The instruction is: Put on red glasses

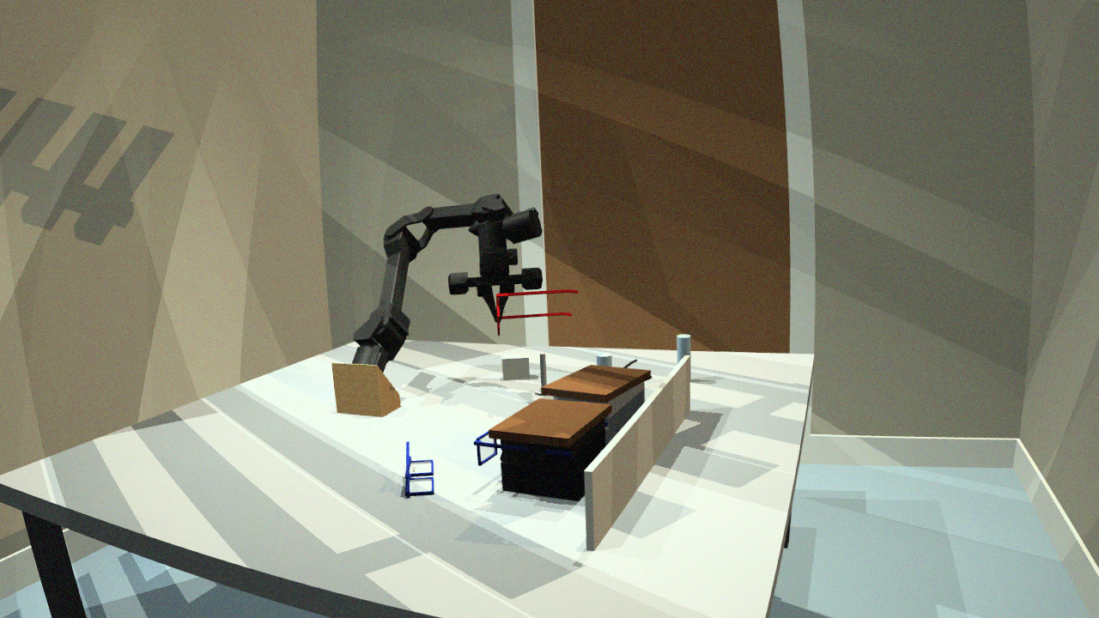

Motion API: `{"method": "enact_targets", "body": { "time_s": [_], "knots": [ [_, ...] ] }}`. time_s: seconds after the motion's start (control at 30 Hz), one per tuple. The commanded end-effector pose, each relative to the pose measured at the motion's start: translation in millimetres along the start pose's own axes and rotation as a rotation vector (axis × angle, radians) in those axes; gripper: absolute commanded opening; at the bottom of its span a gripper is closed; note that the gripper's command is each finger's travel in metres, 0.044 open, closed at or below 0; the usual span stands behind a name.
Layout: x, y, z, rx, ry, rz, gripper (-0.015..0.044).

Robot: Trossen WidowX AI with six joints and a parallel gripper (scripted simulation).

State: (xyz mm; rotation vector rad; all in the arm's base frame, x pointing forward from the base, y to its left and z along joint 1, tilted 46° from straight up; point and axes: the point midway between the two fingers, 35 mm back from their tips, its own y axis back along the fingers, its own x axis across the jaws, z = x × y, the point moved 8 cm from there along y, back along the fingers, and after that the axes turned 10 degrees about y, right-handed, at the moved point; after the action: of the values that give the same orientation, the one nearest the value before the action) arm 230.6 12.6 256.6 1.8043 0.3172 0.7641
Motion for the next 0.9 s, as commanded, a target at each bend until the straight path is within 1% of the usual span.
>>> {"method": "enact_targets", "body": {
  "time_s": [0.0,0.47,0.87],
  "knots": [
    [-1.1,8.5,-10.4,-0.037,-0.091,0.018,0.0000],
    [-6.8,32.3,-43.3,-0.116,-0.457,0.116,0.0000],
    [-17.3,51.7,-69.8,-0.136,-0.774,0.240,0.0000]
  ]
}}
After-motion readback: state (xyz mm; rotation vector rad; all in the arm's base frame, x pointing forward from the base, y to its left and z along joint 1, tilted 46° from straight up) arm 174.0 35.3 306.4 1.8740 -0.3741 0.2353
